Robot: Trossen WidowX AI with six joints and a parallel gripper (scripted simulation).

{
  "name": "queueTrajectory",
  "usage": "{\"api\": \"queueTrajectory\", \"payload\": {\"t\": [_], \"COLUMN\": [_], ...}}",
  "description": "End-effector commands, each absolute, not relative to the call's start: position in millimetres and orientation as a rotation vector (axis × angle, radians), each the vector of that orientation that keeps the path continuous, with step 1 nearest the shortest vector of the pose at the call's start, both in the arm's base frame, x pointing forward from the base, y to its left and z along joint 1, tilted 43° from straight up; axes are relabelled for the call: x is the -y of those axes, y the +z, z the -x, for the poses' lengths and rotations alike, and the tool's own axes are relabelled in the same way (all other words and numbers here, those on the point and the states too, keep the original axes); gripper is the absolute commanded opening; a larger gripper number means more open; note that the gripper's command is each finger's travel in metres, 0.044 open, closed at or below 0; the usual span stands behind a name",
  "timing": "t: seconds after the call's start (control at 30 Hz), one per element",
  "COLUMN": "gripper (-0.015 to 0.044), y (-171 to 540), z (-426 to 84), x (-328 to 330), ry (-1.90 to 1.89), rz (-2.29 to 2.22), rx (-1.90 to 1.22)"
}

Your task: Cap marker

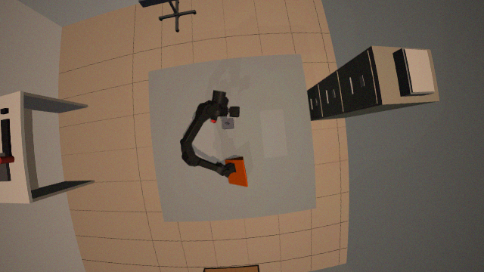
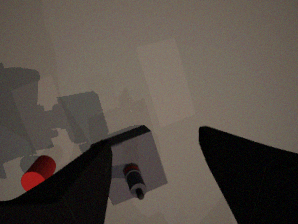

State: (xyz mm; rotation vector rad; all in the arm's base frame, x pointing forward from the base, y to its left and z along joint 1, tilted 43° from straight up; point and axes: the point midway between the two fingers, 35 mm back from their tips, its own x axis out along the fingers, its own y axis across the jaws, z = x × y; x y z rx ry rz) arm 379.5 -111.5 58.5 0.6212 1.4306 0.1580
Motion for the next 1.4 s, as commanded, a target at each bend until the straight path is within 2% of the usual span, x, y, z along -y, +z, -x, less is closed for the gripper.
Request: {"api": "queueTrajectory", "payload": {"t": [0.0, 0.17, 1.37], "gripper": [0.0246, 0.0246, 0.0246], "y": [86, 118, 65], "z": [-374, -358, -363], "x": [63, 10, -45], "ry": [0.207, 0.243, 0.246], "rz": [-0.772, -0.924, -0.931], "rx": [-1.497, -1.589, -1.591]}}
